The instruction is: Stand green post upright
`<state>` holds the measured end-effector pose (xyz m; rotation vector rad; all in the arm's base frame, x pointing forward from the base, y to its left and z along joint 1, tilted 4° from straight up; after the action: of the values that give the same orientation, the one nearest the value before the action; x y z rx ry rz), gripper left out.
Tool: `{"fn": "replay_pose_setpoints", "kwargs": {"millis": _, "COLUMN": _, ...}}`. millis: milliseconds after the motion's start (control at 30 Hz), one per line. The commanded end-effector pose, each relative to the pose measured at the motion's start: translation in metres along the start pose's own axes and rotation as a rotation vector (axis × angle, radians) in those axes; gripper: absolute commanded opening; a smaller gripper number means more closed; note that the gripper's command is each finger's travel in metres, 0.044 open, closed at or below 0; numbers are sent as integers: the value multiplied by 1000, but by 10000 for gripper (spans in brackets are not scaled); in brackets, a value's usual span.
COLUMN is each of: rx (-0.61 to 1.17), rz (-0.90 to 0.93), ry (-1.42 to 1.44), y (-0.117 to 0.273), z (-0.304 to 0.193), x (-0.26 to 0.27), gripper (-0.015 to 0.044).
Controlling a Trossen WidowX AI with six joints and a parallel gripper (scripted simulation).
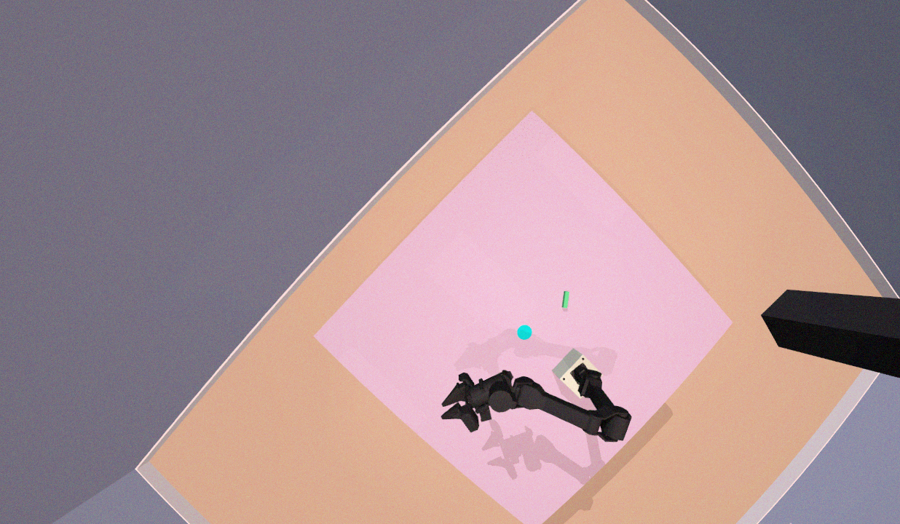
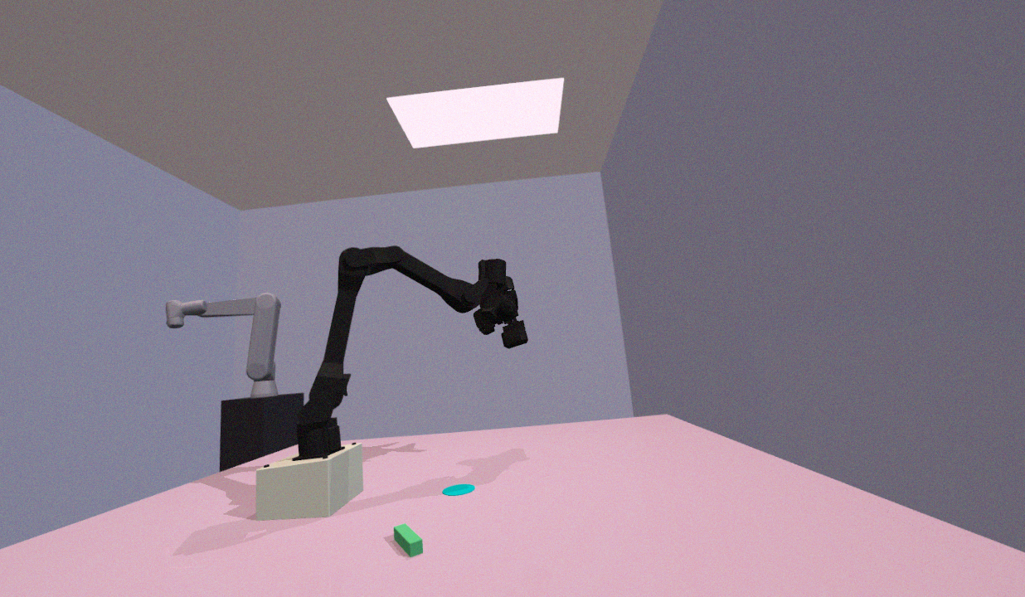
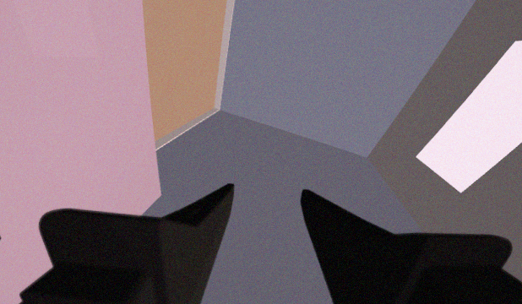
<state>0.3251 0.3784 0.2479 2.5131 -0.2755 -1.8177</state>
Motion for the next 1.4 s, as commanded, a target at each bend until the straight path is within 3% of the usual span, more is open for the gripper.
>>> {"fn": "replay_pose_setpoints", "kwargs": {"millis": 0, "rx": 74, "rz": 80, "ry": -161, "y": 17, "z": -20, "x": 23, "gripper": 233}}
{"fn": "replay_pose_setpoints", "kwargs": {"millis": 700, "rx": 661, "rz": 373, "ry": -1136, "y": 167, "z": -93, "x": 149, "gripper": 233}}
{"fn": "replay_pose_setpoints", "kwargs": {"millis": 1367, "rx": 1414, "rz": 357, "ry": -1979, "y": 339, "z": -66, "x": 226, "gripper": 233}}
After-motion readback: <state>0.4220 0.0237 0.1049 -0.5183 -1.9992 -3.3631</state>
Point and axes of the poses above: the point midway between the two fingers, 35 mm back from their tips, its own y axis back along the fingers, its own x axis across the jaws, z = x × y, the point moved 1 cm from there along y, back along the fingers, and after that the axes turned 10 degrees about y, right-handed, at the moved point
